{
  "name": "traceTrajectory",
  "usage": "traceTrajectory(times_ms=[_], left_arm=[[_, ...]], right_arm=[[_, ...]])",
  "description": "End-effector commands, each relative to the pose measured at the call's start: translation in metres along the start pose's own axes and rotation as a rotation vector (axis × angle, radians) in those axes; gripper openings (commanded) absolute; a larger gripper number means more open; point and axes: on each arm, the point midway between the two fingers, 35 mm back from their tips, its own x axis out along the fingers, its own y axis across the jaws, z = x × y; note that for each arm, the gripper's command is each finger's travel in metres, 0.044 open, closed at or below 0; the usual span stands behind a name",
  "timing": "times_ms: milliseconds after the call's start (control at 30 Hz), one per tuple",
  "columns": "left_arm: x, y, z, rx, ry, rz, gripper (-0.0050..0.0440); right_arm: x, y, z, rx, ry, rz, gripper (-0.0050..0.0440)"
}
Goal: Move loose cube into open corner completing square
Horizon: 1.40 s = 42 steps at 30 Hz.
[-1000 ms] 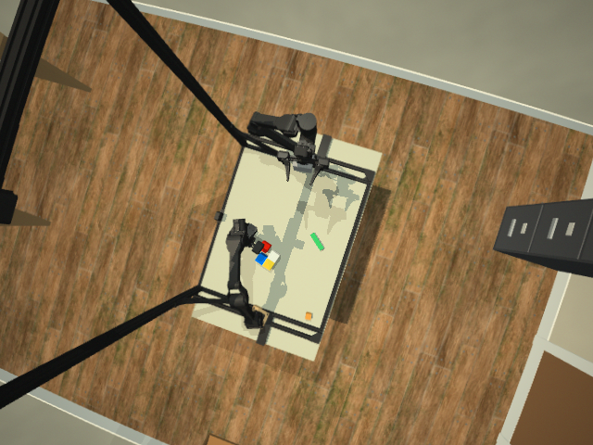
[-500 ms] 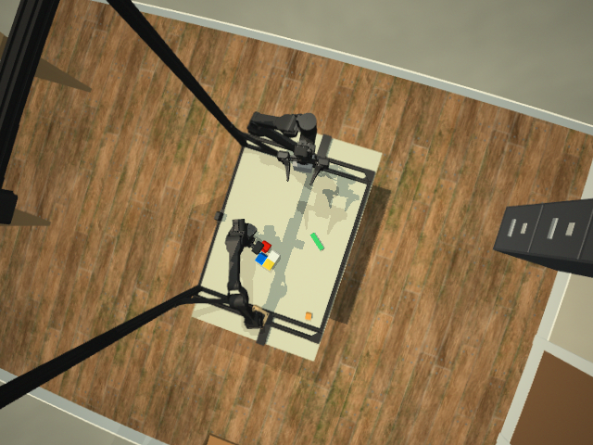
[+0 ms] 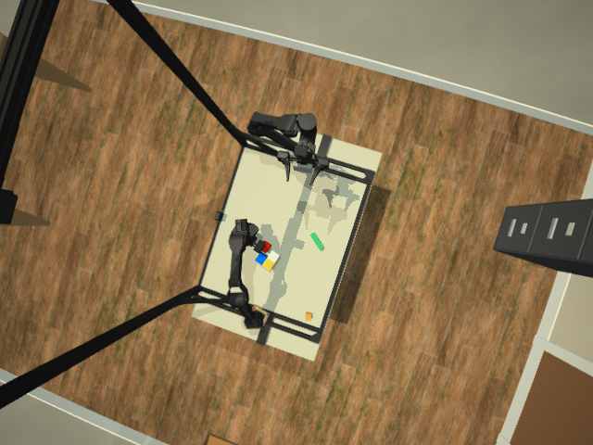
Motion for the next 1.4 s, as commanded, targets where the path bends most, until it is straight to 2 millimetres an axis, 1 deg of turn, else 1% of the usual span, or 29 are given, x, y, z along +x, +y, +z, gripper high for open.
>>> traceTrajectory(times_ms=[0,400,1367], left_arm=[[0.0,0.0,0.0,-0.007,0.0,-0.002,0.04],[0.0,0.0,0.0,-0.007,0.0,-0.002,0.04],[0.0,0.0,0.0,-0.007,0.0,-0.002,0.04]], right_arm=[[0.006,-0.001,-0.001,0.002,0.006,-0.001,0.0],[0.006,-0.002,-0.001,0.002,0.006,-0.001,0.0],[0.006,-0.019,-0.001,0.002,0.006,-0.001,0.0]])
